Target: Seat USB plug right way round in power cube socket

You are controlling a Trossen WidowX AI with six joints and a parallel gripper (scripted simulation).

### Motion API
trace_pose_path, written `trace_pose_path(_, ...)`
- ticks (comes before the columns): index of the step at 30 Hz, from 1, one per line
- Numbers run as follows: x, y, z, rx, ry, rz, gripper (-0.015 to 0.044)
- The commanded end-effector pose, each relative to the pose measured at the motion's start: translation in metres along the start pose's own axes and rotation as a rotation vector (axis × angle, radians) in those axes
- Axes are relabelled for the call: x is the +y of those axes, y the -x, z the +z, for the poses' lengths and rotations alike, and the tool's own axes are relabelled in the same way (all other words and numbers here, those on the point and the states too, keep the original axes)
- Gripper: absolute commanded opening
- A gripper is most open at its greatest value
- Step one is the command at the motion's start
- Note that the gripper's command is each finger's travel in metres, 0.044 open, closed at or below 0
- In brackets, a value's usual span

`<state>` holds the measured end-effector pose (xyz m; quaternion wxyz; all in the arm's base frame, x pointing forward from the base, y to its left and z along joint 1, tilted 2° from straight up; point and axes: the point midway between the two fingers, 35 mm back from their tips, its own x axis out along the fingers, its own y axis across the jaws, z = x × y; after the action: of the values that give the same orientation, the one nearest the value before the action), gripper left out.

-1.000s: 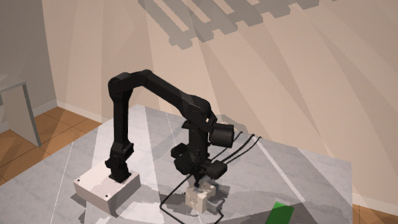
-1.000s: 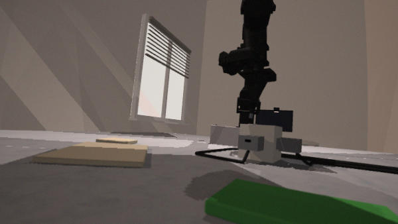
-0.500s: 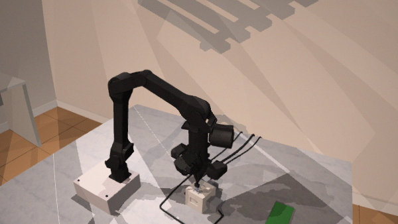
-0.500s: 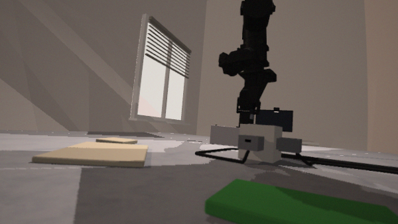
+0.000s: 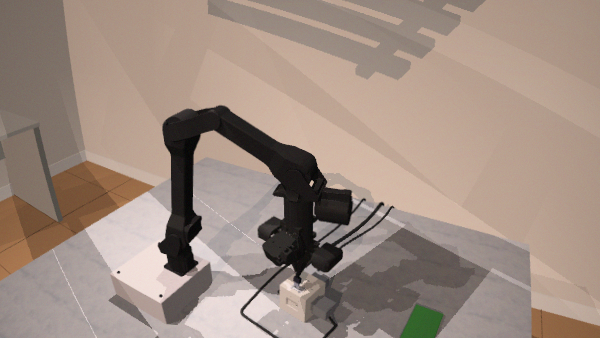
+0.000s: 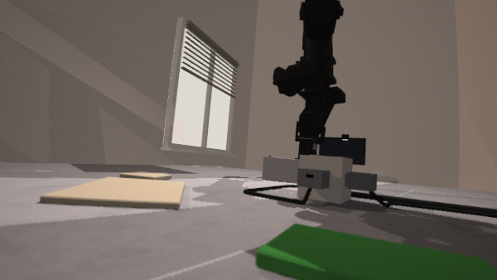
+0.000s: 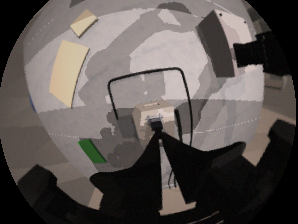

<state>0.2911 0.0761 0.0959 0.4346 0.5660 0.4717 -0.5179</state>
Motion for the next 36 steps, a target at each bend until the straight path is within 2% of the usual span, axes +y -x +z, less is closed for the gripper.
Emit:
trace_pose_path(1,-0.0002,0.0,-0.0005,0.007,0.003,0.001,0.0)
trace_pose_path(36,-0.0004,-0.0043,-0.0028,0.036,0.003,0.001,0.0)
